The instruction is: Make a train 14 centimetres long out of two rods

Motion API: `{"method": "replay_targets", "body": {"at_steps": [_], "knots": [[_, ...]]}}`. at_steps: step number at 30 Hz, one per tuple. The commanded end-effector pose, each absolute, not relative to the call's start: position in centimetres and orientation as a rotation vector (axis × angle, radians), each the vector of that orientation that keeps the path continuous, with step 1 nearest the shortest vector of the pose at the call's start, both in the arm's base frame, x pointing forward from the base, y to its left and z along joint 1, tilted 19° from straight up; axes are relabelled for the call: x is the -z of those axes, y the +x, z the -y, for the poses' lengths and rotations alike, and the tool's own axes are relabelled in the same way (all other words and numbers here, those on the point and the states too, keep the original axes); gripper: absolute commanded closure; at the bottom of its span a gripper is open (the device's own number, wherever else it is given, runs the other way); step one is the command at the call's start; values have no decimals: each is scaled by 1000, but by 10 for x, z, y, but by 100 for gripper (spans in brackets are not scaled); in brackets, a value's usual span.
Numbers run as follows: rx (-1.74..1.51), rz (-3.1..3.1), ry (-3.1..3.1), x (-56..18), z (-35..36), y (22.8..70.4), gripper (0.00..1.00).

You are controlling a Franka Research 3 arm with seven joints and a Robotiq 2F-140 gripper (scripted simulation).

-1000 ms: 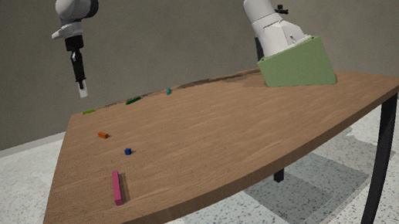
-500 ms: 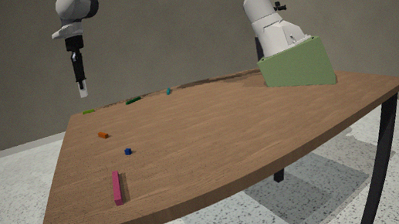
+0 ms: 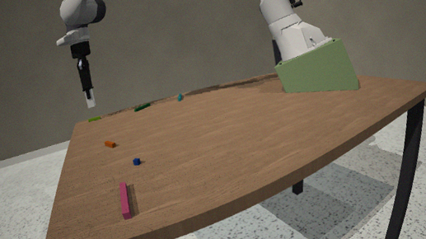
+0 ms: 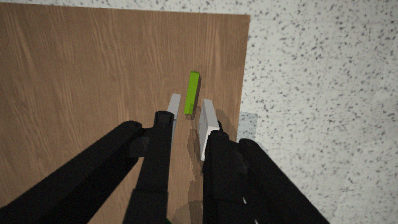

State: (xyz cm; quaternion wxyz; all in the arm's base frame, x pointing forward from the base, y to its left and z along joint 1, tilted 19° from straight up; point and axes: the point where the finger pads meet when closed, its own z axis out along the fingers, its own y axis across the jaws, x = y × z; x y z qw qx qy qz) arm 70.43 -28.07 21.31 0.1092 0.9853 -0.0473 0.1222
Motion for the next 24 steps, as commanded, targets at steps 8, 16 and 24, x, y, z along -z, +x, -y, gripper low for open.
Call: {"method": "replay_targets", "body": {"at_steps": [8, 16, 24], "knots": [[-370, 132, 2894, -202, 284, 710, 77], [-370, 132, 2894, -191, 287, 713, 77], [-370, 132, 2894, -184, 288, 715, 77]]}}
